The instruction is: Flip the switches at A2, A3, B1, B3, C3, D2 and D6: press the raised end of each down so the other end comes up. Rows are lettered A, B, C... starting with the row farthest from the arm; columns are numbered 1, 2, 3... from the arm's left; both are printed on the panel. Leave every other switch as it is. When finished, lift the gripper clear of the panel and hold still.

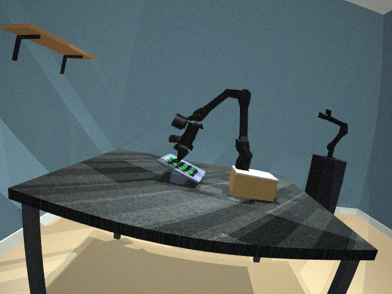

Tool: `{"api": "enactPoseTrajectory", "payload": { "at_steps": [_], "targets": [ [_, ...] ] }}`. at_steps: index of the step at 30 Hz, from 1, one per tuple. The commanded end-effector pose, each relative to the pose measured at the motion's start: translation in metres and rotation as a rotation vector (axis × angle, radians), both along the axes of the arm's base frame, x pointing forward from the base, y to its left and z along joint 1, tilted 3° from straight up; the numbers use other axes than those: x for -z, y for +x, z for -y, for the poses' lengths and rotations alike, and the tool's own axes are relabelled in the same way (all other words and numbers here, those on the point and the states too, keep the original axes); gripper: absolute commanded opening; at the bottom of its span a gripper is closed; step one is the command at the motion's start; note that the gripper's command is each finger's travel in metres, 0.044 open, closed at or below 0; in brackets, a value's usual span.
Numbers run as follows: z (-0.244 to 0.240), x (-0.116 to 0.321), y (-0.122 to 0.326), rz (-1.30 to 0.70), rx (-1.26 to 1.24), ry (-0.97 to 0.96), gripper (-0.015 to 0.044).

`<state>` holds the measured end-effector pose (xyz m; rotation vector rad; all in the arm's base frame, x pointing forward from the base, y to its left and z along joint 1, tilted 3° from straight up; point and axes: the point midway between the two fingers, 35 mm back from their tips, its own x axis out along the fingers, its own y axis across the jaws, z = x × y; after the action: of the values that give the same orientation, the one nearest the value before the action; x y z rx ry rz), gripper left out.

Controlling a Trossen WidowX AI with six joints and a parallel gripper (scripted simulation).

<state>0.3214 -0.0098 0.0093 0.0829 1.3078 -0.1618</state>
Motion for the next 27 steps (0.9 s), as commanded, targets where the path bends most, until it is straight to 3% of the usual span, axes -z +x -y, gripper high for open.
{"api": "enactPoseTrajectory", "payload": {
  "at_steps": [1, 27],
  "targets": [
    [-0.0004, 0.0014, 0.0003, -0.001, -0.004, 0.002, 0.0],
    [0.0001, 0.0011, 0.0008, 0.002, 0.0, 0.0, 0.0]
  ]
}}
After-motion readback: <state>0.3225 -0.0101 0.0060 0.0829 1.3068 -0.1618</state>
